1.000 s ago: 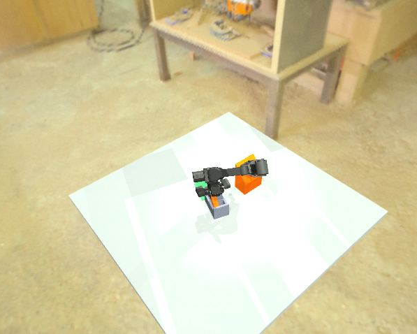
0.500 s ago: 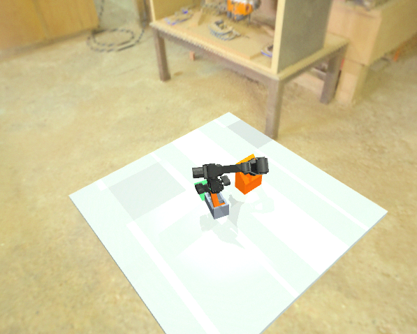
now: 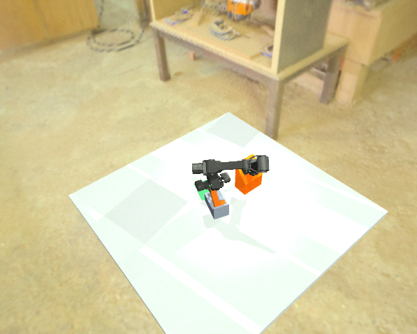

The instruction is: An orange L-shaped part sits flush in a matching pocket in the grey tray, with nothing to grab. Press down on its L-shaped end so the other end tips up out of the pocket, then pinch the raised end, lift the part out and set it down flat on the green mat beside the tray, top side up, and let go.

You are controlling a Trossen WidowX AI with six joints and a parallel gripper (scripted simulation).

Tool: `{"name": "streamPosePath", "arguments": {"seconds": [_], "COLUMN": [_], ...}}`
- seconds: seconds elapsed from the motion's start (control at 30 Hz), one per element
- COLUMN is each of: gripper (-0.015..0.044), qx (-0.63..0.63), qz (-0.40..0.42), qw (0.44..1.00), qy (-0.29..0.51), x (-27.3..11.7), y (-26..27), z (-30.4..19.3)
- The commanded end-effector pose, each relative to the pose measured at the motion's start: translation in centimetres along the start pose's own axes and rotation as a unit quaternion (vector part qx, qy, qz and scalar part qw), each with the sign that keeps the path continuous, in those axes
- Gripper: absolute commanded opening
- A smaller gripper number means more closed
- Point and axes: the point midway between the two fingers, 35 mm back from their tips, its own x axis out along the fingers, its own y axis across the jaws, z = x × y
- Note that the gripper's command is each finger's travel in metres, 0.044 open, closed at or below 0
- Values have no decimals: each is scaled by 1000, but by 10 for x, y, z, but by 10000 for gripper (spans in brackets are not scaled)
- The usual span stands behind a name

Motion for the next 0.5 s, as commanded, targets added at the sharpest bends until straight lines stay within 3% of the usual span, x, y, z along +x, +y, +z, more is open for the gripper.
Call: {"name": "streamPosePath", "arguments": {"seconds": [0.0,0.47], "gripper": [0,0], "qx": [-3,-3], "qz": [-4,-4], "qw": [1000,1000], "qy": [0,0], "x": [-8,-24], "y": [-1,-1], "z": [0,0]}}
